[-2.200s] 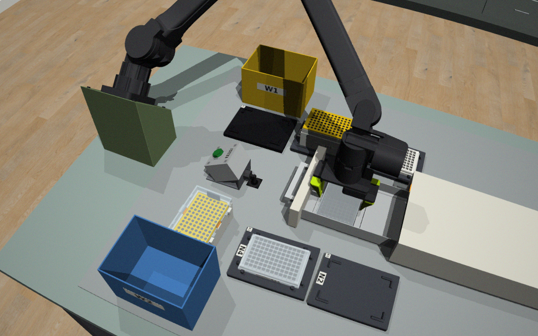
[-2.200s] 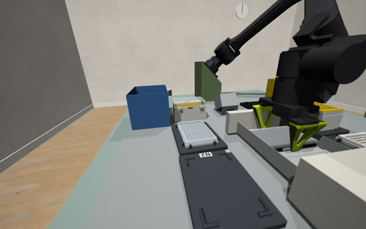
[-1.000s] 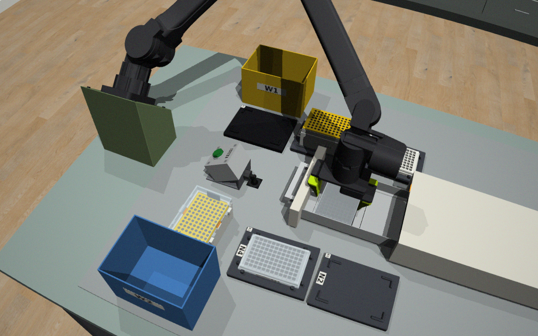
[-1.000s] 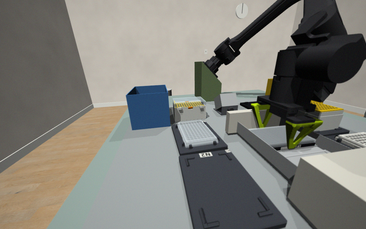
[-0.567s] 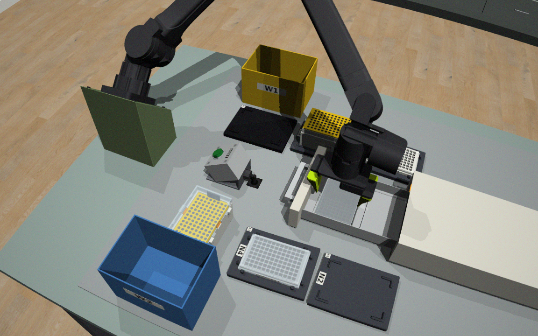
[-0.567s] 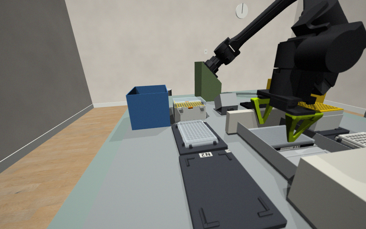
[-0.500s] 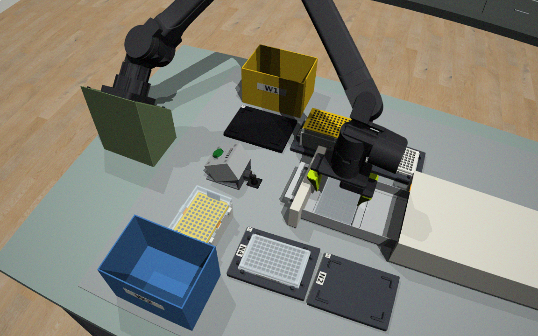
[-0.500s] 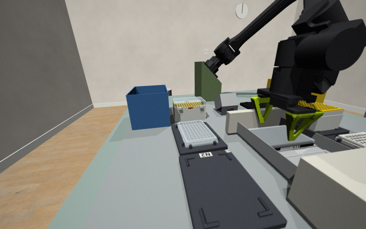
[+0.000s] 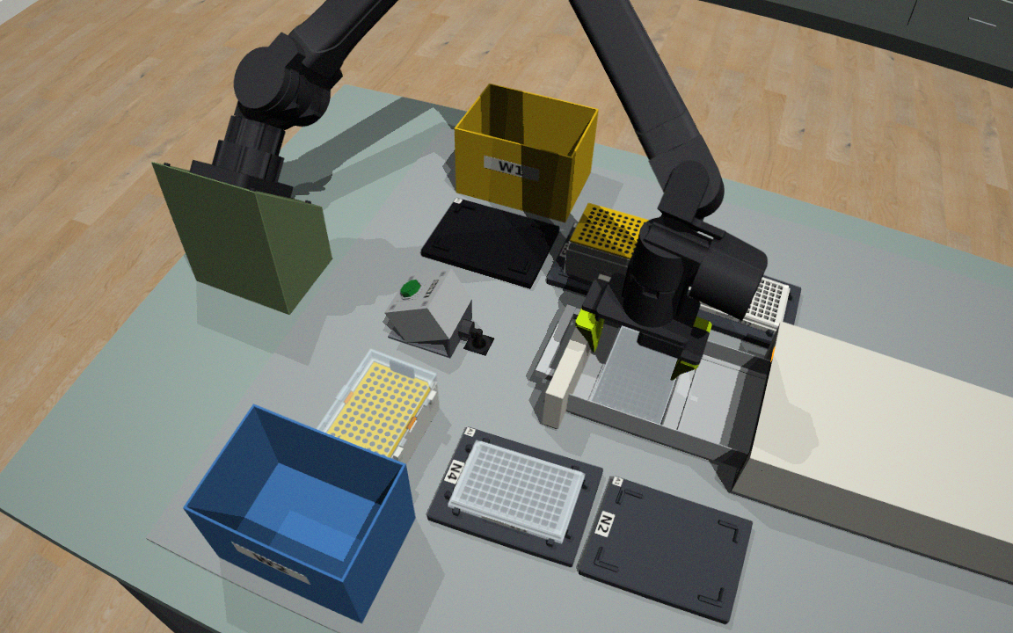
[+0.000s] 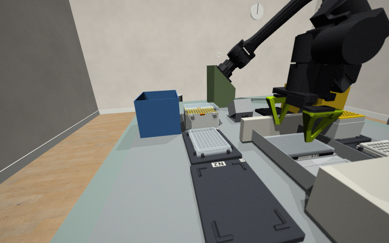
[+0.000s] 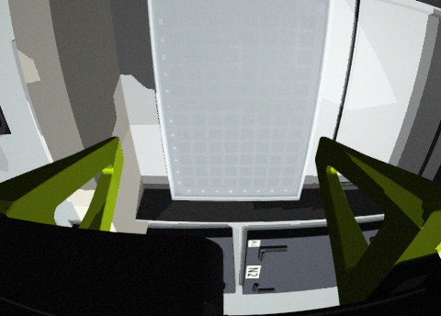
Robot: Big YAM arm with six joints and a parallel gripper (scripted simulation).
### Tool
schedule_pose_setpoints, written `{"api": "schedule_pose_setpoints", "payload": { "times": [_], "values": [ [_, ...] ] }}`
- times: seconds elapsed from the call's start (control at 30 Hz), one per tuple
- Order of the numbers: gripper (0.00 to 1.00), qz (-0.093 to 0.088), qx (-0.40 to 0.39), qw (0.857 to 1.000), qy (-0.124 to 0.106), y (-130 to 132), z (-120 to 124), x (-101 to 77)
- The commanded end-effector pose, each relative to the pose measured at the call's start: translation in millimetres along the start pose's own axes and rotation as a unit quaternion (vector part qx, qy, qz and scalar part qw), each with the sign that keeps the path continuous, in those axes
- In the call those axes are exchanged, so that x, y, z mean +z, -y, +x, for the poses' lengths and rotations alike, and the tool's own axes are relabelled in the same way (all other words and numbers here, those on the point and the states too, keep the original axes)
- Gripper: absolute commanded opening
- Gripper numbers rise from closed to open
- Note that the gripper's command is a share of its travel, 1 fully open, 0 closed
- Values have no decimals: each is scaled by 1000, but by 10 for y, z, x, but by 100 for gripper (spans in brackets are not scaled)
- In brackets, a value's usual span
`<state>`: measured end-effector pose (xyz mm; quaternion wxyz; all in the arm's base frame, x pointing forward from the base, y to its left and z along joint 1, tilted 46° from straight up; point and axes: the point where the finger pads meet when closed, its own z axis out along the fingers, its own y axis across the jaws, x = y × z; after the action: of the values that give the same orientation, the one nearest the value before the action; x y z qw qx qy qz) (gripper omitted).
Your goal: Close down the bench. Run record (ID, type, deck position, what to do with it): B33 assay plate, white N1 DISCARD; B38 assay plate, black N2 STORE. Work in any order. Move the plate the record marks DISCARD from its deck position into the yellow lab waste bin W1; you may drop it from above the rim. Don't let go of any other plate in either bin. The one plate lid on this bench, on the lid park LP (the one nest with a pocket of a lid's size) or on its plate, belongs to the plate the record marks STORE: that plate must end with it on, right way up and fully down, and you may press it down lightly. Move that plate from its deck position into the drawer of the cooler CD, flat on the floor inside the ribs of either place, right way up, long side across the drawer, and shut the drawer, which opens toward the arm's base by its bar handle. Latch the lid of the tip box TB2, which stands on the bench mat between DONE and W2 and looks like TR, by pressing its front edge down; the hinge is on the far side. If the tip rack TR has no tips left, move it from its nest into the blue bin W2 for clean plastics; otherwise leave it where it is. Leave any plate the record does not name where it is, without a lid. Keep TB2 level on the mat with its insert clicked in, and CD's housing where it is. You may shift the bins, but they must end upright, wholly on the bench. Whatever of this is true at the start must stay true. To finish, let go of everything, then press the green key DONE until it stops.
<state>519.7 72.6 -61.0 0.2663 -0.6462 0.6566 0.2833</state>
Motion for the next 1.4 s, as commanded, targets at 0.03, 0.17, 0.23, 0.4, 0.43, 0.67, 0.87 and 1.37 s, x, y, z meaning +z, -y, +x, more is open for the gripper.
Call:
{"api": "schedule_pose_setpoints", "payload": {
  "times": [0.03, 0.17, 0.23, 0.4, 0.43, 0.67, 0.87, 1.37],
  "values": [
    [100, 40, -23, 999, -4, 302, -74, -430],
    [100, 40, -23, 999, -4, 299, -74, -485],
    [100, 40, -23, 999, -4, 299, -74, -485],
    [100, 40, -23, 999, -5, 296, -72, -554],
    [100, 40, -23, 999, -5, 295, -72, -568],
    [100, 40, -23, 999, -5, 291, -74, -664],
    [100, 40, -23, 999, -5, 285, -71, -709],
    [100, 41, -24, 999, -6, 278, -75, -899]
  ]
}}
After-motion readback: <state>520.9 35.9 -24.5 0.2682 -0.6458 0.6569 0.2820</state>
